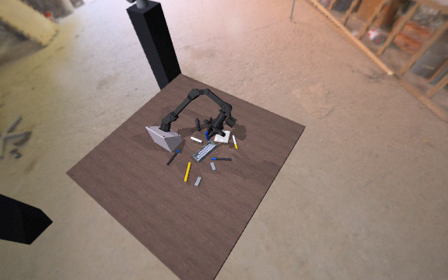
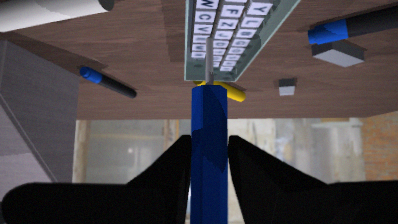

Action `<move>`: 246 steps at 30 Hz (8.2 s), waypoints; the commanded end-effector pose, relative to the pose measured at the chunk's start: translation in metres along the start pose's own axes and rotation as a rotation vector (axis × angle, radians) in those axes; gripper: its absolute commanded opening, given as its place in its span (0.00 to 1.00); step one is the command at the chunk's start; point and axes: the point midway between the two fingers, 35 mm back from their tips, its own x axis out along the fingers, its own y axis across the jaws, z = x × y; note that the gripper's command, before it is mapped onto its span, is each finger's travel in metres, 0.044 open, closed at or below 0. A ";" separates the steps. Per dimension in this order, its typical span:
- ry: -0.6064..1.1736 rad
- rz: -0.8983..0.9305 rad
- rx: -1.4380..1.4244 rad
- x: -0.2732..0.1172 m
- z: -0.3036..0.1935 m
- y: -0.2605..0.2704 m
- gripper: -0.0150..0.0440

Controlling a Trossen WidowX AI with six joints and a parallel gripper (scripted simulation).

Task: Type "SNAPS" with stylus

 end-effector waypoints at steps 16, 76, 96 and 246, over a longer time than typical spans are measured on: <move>0.006 -0.001 -0.003 0.064 -0.038 -0.028 0.25; 0.011 0.002 -0.007 0.123 -0.035 -0.036 0.39; 0.011 0.002 -0.007 0.125 -0.033 -0.036 0.39; 0.015 -0.122 -0.063 0.061 -0.052 -0.032 0.25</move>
